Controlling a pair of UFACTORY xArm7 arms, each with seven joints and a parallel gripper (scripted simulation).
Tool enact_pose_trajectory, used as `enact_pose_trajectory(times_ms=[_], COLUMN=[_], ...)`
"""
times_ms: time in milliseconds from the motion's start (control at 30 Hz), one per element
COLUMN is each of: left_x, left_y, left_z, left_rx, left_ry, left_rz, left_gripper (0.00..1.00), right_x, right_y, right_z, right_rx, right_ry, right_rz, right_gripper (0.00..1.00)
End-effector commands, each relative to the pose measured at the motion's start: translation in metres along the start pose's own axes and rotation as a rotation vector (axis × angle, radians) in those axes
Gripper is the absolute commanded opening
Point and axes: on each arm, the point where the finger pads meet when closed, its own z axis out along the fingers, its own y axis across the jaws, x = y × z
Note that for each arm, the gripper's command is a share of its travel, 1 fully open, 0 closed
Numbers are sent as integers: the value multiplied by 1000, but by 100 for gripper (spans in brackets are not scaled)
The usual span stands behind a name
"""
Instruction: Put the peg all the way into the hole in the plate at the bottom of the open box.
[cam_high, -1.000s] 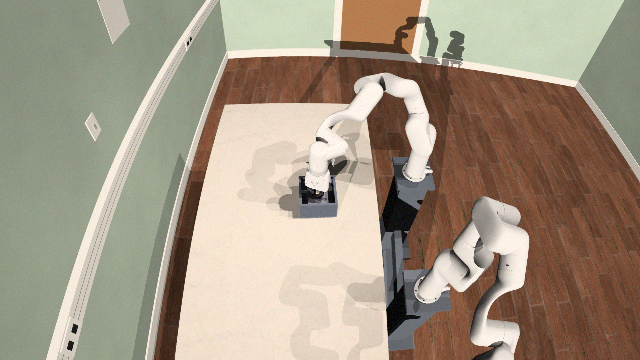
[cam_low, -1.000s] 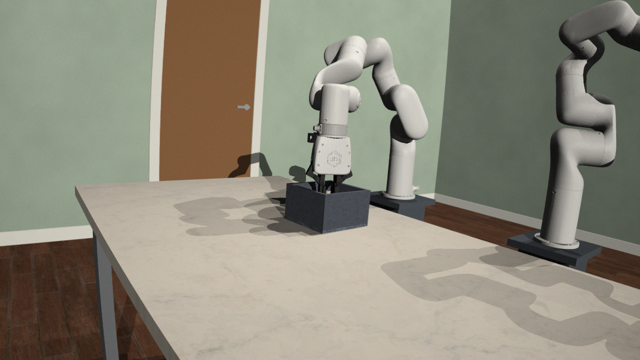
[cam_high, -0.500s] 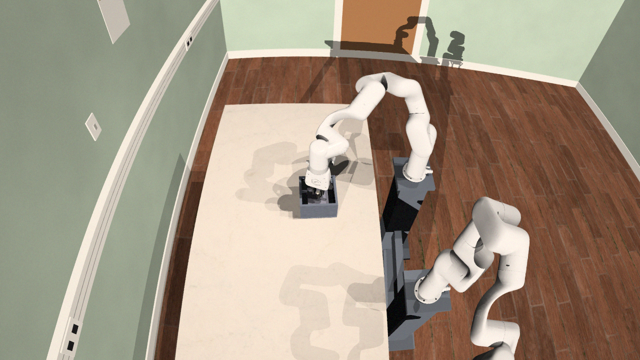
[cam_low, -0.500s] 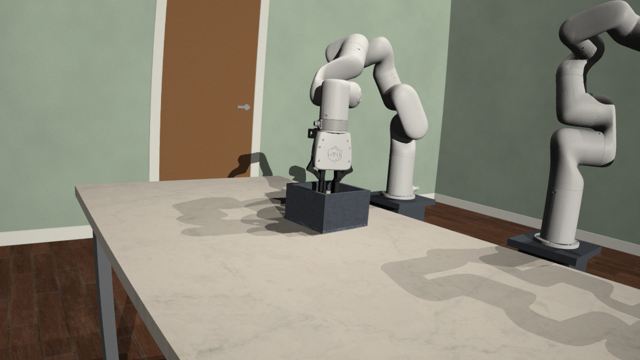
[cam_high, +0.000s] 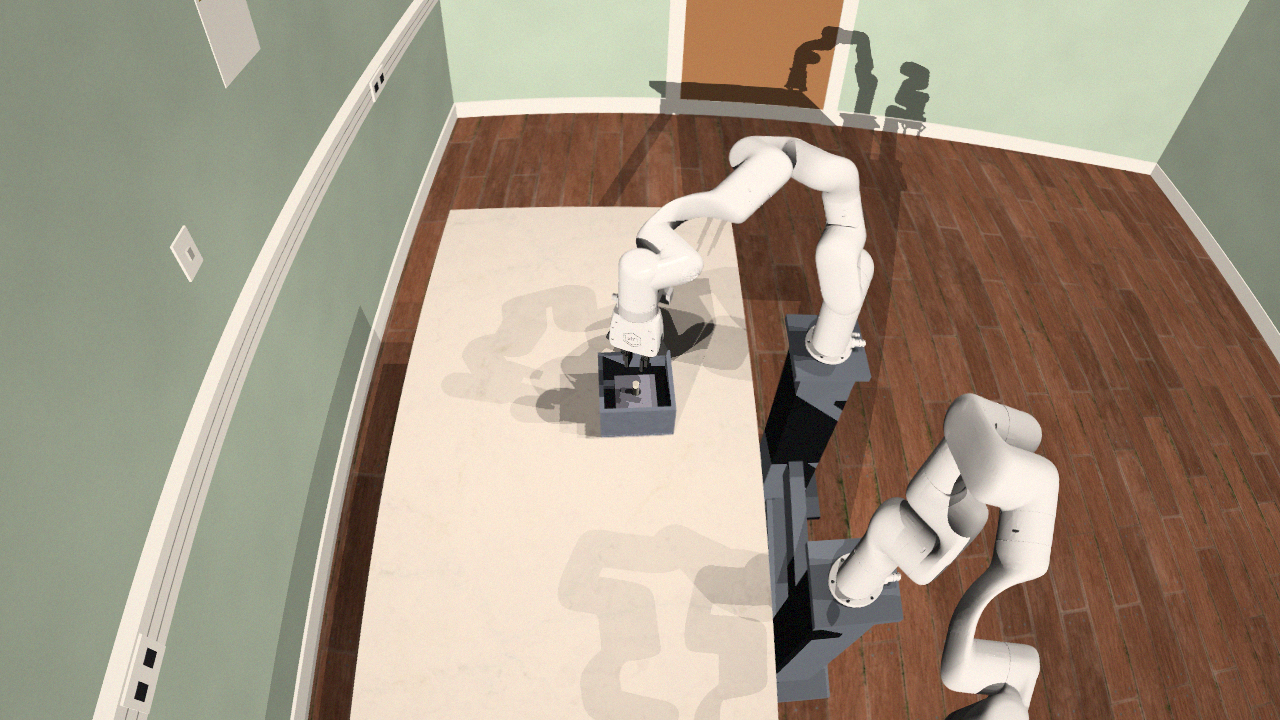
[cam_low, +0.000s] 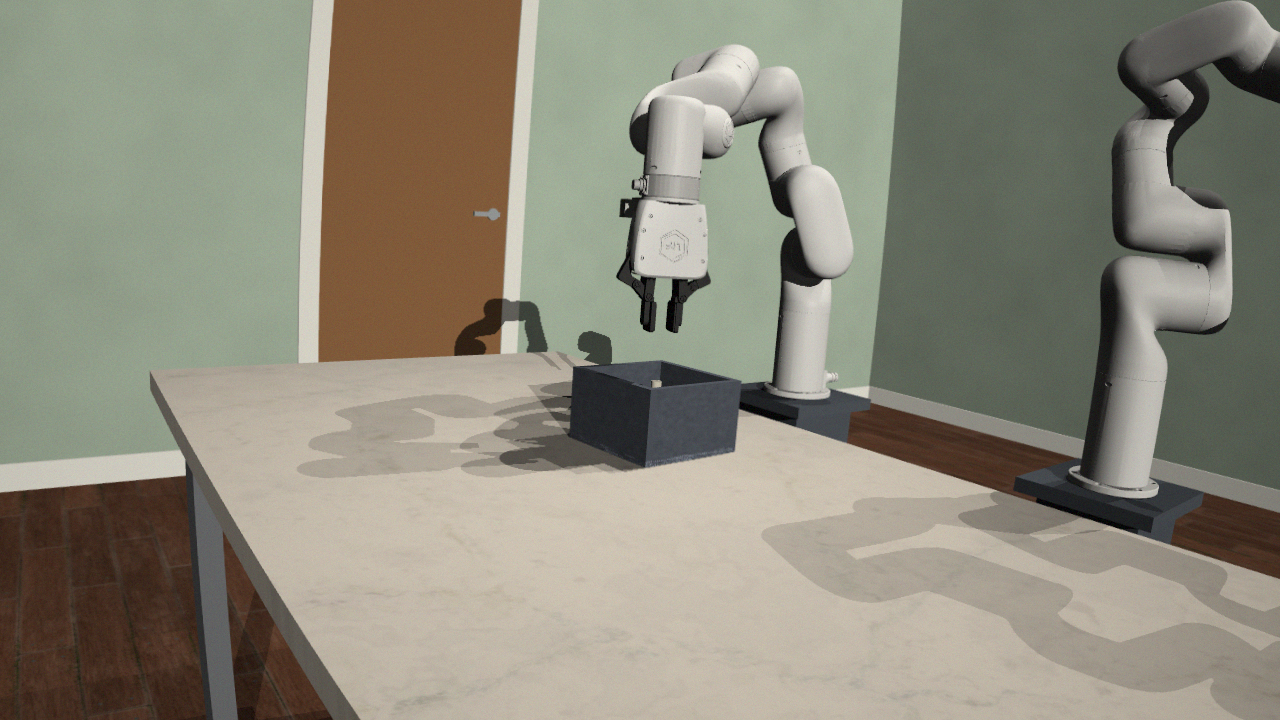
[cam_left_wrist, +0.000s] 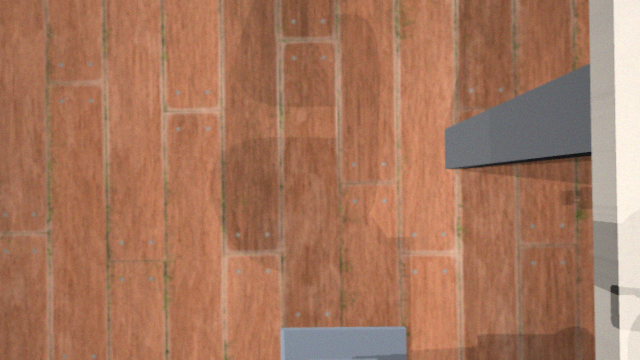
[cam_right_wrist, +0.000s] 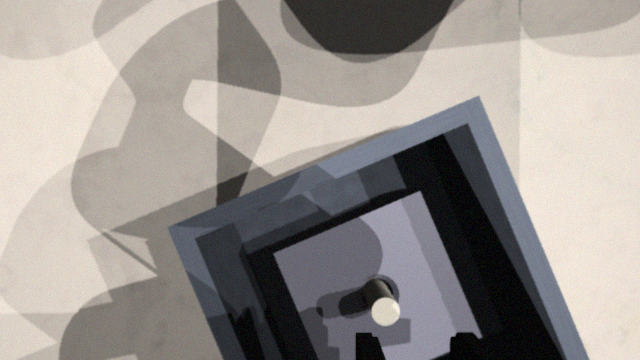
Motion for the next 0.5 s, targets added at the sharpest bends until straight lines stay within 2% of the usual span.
enact_pose_trajectory(times_ms=[0,467], left_x=[1,1], left_y=[0,0], left_z=[-2,-2], left_rx=[-1,-1], left_ry=[4,4], left_rz=[0,0], left_gripper=[100,100], right_x=[1,1], right_y=[0,0], right_z=[-12,-18], right_rx=[0,0], right_ry=[0,-1], right_rz=[0,0], right_gripper=[29,29])
